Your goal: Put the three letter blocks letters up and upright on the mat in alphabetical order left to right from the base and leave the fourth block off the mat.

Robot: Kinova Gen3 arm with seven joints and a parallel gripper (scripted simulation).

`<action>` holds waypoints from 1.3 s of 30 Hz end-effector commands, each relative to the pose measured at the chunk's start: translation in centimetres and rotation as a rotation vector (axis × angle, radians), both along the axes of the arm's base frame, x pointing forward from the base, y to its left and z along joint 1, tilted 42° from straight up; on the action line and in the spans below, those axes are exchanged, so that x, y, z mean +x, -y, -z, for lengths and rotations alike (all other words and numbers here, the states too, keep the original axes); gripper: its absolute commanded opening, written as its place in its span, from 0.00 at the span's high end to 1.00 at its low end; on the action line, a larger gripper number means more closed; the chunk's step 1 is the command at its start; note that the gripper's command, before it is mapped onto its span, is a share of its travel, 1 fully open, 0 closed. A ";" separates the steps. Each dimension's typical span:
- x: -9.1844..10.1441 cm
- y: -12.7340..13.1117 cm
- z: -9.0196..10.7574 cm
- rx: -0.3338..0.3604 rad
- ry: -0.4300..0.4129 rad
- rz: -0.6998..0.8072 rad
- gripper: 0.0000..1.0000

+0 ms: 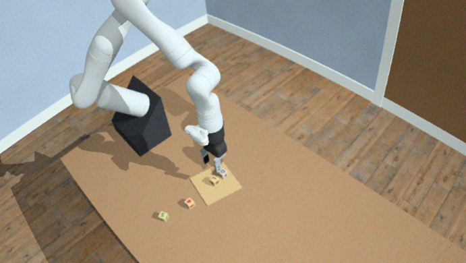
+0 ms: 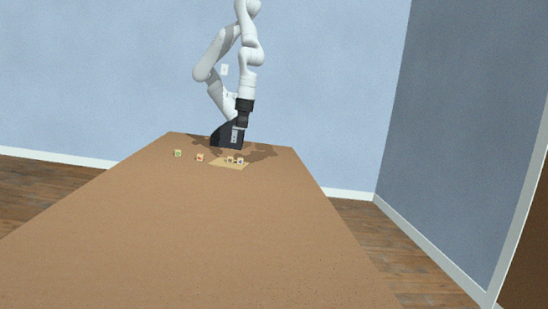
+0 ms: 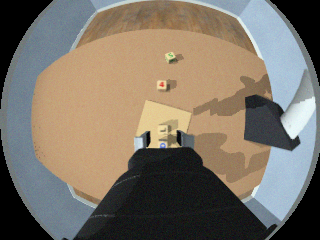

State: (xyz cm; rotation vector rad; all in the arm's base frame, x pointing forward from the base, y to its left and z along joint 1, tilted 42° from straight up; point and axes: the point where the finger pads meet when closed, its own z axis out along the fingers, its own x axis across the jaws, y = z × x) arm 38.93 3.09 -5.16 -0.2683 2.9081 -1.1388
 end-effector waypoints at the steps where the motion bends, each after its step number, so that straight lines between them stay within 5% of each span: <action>1: 0.2 -0.3 -0.3 0.003 0.000 -0.005 0.00; 17: 0.7 0.8 -1.2 -0.001 -0.080 -0.082 0.00; 29: 1.5 2.4 -2.7 -0.005 -0.211 -0.216 0.00; 39: 2.0 5.1 -4.8 -0.015 -0.403 -0.413 0.00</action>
